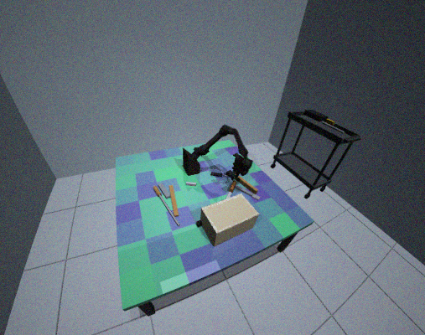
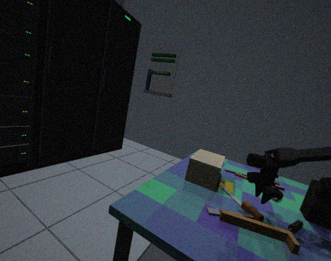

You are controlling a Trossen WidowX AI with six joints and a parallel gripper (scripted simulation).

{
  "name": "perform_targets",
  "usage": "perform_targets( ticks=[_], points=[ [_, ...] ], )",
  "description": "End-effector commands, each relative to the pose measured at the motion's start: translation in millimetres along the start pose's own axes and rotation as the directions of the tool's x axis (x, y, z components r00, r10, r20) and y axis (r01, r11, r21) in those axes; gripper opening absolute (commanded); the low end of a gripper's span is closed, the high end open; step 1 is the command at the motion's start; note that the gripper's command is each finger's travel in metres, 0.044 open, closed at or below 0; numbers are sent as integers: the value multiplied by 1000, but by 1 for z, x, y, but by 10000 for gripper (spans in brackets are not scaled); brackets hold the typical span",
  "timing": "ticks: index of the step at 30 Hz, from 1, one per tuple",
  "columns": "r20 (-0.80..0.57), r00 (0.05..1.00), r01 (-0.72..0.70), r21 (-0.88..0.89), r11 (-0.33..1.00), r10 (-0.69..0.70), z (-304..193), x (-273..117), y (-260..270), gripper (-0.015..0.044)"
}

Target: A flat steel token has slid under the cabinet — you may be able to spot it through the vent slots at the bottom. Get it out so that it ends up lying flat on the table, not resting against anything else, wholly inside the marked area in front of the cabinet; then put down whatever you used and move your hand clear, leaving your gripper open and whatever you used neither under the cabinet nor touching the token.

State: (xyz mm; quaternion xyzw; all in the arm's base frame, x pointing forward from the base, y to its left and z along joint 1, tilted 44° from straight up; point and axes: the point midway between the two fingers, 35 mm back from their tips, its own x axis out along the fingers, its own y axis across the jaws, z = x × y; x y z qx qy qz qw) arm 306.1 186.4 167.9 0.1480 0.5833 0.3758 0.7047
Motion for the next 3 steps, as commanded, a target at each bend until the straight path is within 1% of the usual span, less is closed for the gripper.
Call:
perform_targets(
  ticks=[1,3],
  points=[
    [-1,1000,-3,-128,992,3,0,-1,1,270],
    [-1,1000,-4,-197,980,4,0,-1,2,270]
  ],
)
